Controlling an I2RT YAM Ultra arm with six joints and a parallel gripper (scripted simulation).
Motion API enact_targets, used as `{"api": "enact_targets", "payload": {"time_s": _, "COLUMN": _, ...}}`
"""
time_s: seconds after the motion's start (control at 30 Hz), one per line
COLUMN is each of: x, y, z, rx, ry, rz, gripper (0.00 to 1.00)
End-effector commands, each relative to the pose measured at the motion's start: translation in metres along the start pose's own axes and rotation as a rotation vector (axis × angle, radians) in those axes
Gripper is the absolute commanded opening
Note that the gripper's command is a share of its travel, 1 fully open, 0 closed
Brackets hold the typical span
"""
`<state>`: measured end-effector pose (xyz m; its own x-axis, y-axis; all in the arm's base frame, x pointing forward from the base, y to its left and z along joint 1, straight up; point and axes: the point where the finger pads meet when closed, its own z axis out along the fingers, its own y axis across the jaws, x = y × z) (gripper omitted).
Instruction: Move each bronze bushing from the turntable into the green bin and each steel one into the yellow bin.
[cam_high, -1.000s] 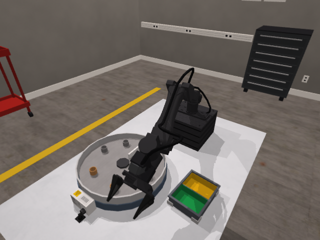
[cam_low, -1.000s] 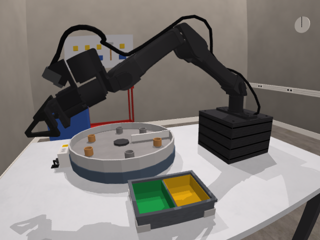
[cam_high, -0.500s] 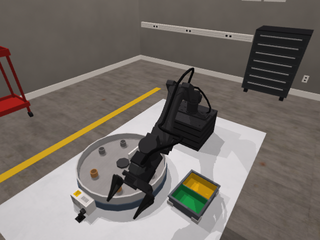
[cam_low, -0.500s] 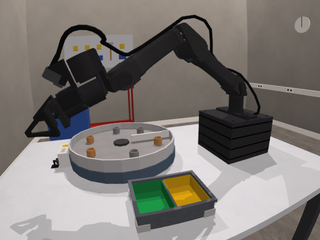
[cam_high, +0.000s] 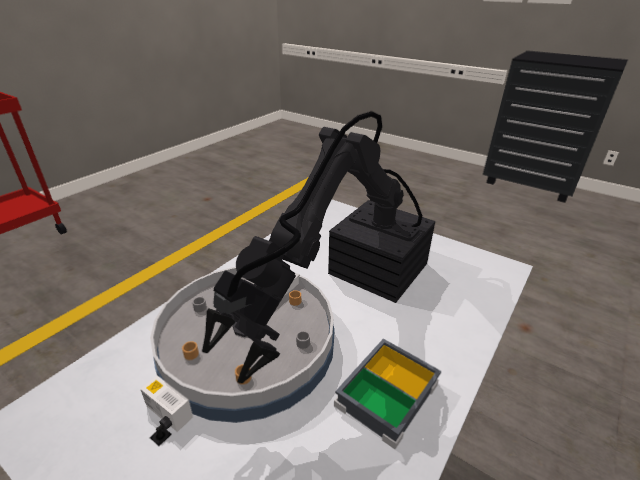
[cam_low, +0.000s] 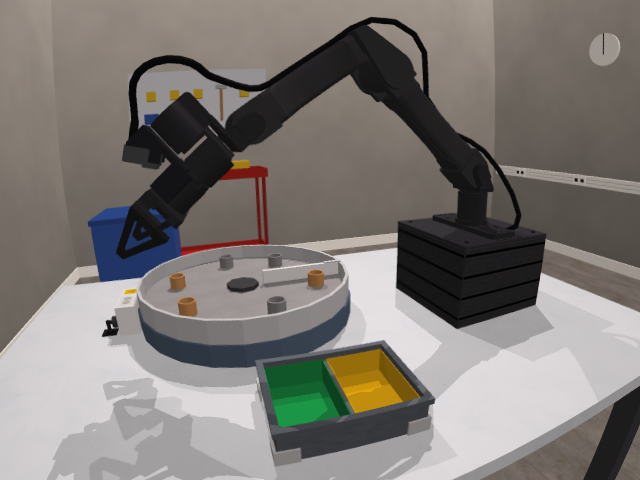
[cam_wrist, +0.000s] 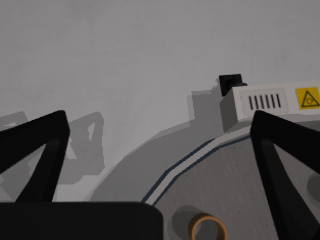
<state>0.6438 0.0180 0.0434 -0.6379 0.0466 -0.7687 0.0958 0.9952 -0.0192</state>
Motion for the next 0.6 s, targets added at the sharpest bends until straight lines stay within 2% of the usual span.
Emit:
{"api": "enact_targets", "payload": {"time_s": 0.0, "x": 0.003, "y": 0.000, "z": -0.022, "rx": -0.024, "ry": 0.067, "rz": 0.043, "gripper": 1.00}}
{"api": "enact_targets", "payload": {"time_s": 0.03, "x": 0.019, "y": -0.020, "z": -0.036, "rx": -0.001, "ry": 0.147, "rz": 0.098, "gripper": 1.00}}
{"api": "enact_targets", "payload": {"time_s": 0.07, "x": 0.019, "y": -0.019, "z": -0.036, "rx": -0.002, "ry": 0.147, "rz": 0.097, "gripper": 1.00}}
{"api": "enact_targets", "payload": {"time_s": 0.1, "x": 0.038, "y": -0.039, "z": -0.053, "rx": 0.024, "ry": 0.229, "rz": 0.157, "gripper": 1.00}}
{"api": "enact_targets", "payload": {"time_s": 0.17, "x": 0.038, "y": -0.039, "z": -0.053, "rx": 0.024, "ry": 0.229, "rz": 0.157, "gripper": 1.00}}
{"api": "enact_targets", "payload": {"time_s": 0.2, "x": 0.057, "y": -0.057, "z": -0.072, "rx": 0.052, "ry": 0.311, "rz": 0.219, "gripper": 1.00}}
{"api": "enact_targets", "payload": {"time_s": 0.27, "x": 0.057, "y": -0.057, "z": -0.072, "rx": 0.052, "ry": 0.311, "rz": 0.219, "gripper": 1.00}}
{"api": "enact_targets", "payload": {"time_s": 0.3, "x": 0.076, "y": -0.073, "z": -0.093, "rx": 0.081, "ry": 0.392, "rz": 0.282, "gripper": 1.00}}
{"api": "enact_targets", "payload": {"time_s": 0.37, "x": 0.076, "y": -0.073, "z": -0.093, "rx": 0.081, "ry": 0.392, "rz": 0.282, "gripper": 1.00}}
{"api": "enact_targets", "payload": {"time_s": 0.4, "x": 0.096, "y": -0.087, "z": -0.115, "rx": 0.110, "ry": 0.469, "rz": 0.345, "gripper": 1.00}}
{"api": "enact_targets", "payload": {"time_s": 0.43, "x": 0.096, "y": -0.087, "z": -0.115, "rx": 0.110, "ry": 0.469, "rz": 0.345, "gripper": 1.00}}
{"api": "enact_targets", "payload": {"time_s": 0.47, "x": 0.114, "y": -0.098, "z": -0.137, "rx": 0.140, "ry": 0.542, "rz": 0.406, "gripper": 1.00}}
{"api": "enact_targets", "payload": {"time_s": 0.57, "x": 0.114, "y": -0.098, "z": -0.137, "rx": 0.140, "ry": 0.542, "rz": 0.406, "gripper": 1.00}}
